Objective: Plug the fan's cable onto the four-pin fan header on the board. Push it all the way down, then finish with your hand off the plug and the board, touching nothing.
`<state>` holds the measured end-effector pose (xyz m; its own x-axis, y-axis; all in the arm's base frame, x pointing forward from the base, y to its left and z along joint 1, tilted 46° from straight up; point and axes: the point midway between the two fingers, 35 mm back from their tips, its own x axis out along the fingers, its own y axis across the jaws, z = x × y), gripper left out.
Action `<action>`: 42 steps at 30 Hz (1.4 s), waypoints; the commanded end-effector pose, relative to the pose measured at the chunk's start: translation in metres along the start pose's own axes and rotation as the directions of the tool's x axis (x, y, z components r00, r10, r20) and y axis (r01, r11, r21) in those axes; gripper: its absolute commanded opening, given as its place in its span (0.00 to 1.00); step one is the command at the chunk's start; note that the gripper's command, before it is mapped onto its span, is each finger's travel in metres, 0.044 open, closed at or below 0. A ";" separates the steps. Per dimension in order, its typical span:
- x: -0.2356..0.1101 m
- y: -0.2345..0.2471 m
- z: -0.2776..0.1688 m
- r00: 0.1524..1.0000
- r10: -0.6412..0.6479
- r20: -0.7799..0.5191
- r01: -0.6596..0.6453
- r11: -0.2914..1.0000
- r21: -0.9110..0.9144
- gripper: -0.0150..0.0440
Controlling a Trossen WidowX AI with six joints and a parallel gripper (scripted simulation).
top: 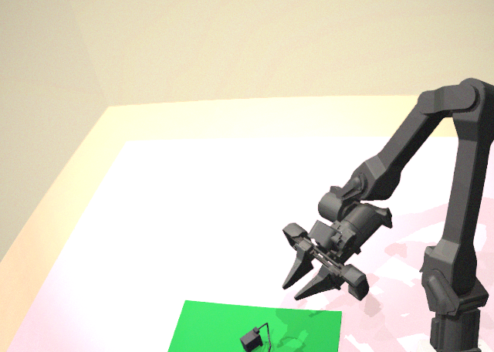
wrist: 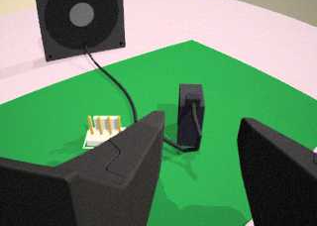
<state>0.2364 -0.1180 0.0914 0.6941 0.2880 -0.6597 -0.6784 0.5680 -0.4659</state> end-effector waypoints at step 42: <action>0.022 0.036 0.010 0.739 0.441 -0.509 -0.223 0.873 0.434 1.00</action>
<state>0.2300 -0.0844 0.0676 0.1506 0.1140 -0.9820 -0.6640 0.7476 -0.0150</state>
